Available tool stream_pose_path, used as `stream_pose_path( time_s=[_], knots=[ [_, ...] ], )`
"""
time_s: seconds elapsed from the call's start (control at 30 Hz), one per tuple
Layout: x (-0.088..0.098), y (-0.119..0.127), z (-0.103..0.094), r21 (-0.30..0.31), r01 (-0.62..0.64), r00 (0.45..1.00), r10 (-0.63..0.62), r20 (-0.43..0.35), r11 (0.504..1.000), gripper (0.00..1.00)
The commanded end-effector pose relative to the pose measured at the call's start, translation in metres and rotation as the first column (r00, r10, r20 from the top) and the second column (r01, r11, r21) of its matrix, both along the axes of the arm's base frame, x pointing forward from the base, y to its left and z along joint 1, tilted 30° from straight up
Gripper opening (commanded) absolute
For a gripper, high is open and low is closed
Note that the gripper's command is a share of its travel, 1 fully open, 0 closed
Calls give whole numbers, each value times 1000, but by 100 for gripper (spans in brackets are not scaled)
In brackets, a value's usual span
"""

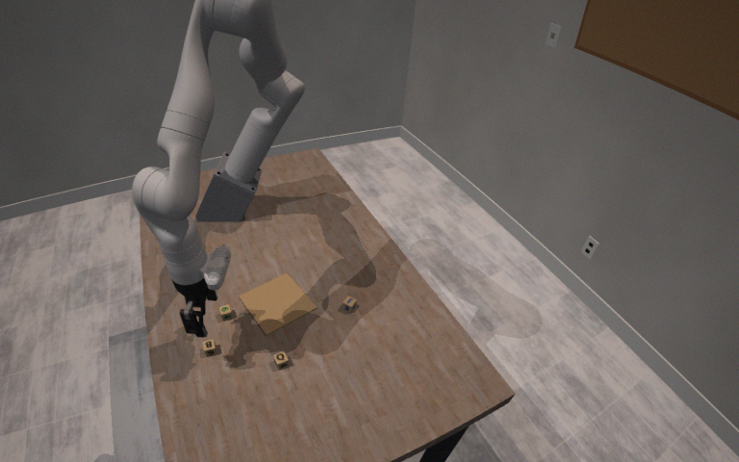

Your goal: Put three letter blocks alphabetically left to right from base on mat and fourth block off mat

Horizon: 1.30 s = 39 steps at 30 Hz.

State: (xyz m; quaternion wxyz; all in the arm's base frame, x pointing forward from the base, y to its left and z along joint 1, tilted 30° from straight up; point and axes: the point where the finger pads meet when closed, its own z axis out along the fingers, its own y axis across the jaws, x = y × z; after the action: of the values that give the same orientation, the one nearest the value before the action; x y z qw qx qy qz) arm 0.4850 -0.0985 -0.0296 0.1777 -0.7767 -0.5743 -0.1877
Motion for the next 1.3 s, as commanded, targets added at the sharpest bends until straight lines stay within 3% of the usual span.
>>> stream_pose_path(
  time_s=[0.0,0.4,1.13,1.17,1.27],
  knots=[
    [4,-5,0,-7,-35,999,36,32,999,100],
    [17,-14,3,-60,-225,959,232,162,972,100],
    [21,-17,4,-86,-287,933,298,203,954,100],
    [21,-17,4,-86,-287,933,298,203,954,62],
    [21,-17,4,-86,-287,933,298,203,954,62]
  ],
)
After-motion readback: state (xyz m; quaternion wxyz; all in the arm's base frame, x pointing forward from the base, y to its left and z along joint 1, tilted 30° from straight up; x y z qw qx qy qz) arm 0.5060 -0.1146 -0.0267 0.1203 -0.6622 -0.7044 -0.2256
